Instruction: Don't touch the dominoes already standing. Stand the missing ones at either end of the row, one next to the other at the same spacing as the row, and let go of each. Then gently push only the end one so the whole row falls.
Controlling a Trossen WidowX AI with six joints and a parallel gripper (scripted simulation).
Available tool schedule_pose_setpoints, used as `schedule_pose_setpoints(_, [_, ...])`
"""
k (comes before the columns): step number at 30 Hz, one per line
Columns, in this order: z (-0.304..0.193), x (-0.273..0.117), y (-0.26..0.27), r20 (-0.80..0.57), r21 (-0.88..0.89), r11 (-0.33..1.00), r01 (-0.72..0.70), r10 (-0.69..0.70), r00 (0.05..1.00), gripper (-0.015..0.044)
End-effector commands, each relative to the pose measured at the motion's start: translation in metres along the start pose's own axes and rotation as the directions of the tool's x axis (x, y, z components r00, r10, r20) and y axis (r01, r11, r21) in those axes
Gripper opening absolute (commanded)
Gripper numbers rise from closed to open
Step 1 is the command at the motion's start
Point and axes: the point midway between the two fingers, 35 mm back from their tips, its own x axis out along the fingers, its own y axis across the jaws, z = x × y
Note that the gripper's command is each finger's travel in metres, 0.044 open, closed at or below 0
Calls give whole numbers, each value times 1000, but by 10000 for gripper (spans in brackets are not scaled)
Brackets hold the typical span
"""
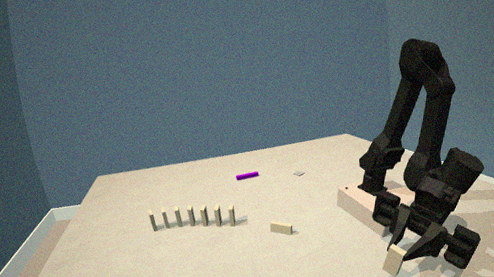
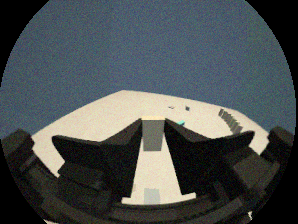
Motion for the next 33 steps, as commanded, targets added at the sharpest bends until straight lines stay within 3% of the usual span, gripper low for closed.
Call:
schedule_pose_setpoints(1, [2, -11, -14, 36, 19, 999, 29, -30, 999, 107])
schedule_pose_setpoints(33, [-9, -22, -28, 61, 71, 995, 68, -72, 996, 107])
